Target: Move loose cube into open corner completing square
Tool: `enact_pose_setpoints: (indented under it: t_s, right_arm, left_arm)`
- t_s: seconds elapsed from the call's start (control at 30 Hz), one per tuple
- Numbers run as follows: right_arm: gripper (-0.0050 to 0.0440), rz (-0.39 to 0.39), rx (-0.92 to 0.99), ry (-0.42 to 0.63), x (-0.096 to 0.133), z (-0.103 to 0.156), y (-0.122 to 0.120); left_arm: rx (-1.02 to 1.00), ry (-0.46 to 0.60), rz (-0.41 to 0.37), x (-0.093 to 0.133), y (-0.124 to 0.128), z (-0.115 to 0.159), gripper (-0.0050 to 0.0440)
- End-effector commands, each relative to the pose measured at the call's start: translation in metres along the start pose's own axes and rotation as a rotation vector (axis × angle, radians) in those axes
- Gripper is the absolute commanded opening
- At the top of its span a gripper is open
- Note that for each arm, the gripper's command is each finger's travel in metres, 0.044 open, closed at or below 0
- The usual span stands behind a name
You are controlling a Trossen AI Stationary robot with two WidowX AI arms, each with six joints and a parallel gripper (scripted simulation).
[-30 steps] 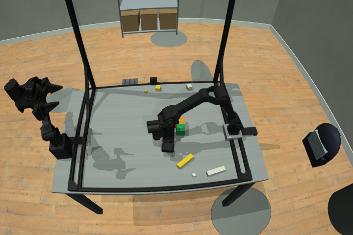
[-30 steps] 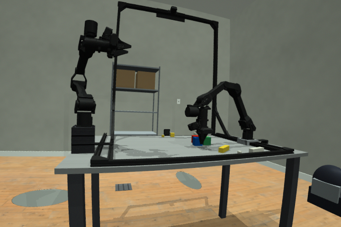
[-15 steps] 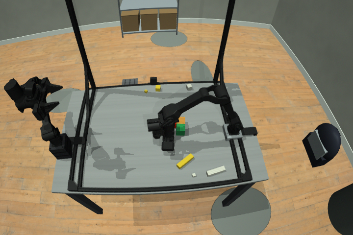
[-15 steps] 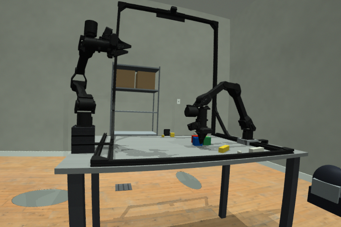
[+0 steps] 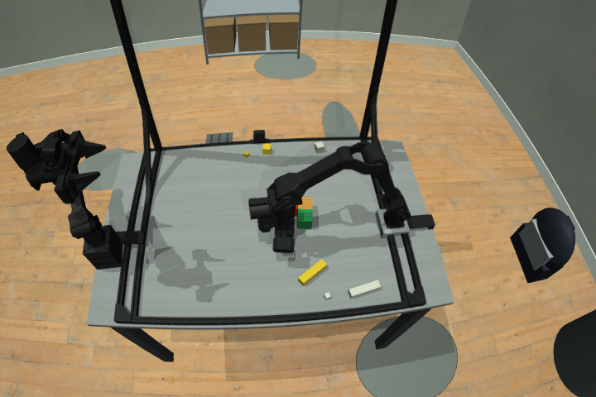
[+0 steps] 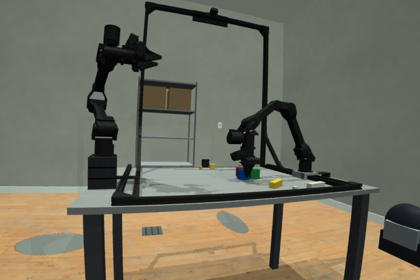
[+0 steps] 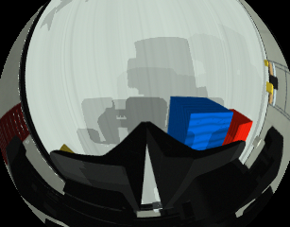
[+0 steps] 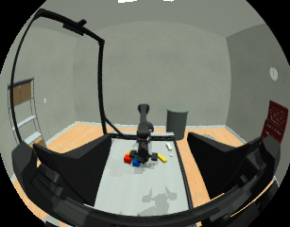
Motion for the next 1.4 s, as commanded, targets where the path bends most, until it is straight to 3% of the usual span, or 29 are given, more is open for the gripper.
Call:
enact_pose_setpoints:
  t_s: [0.0, 1.37]
  right_arm:
    - [0.0400, -0.003, -0.005, 0.001, 0.000, 0.000, 0.000]
    - [0.0400, -0.003, -0.005, 0.001, 0.000, 0.000, 0.000]
  left_arm:
    - [0.004, -0.001, -0.001, 0.000, -0.003, 0.001, 0.0000]
    - [0.004, -0.001, -0.001, 0.000, -0.024, -0.001, 0.0000]
Point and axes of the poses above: on each arm, the point midway between the two fingers, 35 mm back from their tips, its own x axis back along the fingers, its own y axis across the jaws, z = x × y, the point moved 2 cm from there along x, back along the fingers, and after that the axes turned 4 degrees about -x, right-handed, at the moved point
